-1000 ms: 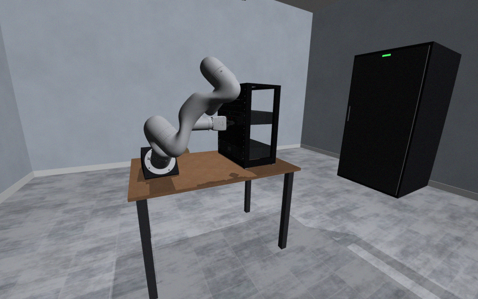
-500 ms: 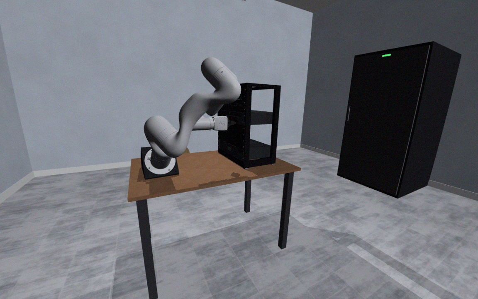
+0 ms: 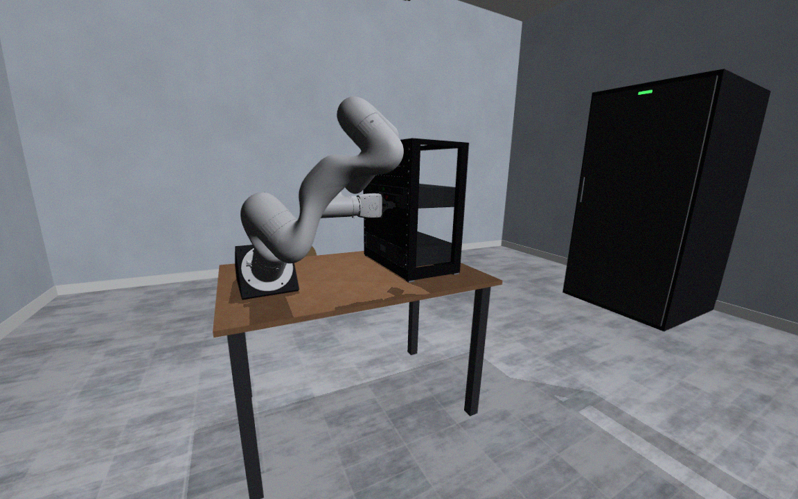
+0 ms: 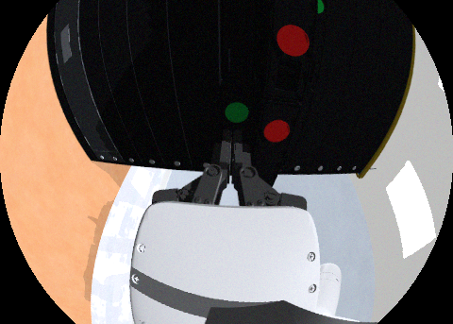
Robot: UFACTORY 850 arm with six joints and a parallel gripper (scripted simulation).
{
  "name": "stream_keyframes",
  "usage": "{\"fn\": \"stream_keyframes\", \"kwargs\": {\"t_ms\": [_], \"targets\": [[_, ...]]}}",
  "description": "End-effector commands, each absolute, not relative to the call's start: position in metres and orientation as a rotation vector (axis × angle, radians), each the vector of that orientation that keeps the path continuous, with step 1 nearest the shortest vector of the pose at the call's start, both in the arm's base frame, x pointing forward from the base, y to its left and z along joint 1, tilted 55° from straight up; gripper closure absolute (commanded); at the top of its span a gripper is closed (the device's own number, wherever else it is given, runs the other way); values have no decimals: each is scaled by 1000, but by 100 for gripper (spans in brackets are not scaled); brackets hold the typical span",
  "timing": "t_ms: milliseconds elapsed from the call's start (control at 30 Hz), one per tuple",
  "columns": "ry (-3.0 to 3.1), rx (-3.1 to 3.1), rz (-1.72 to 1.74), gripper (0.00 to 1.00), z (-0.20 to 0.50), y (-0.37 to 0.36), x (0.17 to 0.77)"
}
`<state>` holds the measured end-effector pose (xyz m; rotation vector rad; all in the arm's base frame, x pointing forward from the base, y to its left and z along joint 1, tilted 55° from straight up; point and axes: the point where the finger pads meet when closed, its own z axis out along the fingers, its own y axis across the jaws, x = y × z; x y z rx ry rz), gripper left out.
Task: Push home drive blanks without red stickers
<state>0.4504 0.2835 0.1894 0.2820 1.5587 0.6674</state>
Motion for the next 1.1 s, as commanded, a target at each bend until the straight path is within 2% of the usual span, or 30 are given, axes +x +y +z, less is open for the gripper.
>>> {"fn": "stream_keyframes", "kwargs": {"t_ms": [0, 1067], "targets": [[1558, 282, 669, 100, 190, 284, 451], [1558, 282, 669, 100, 190, 286, 457]]}}
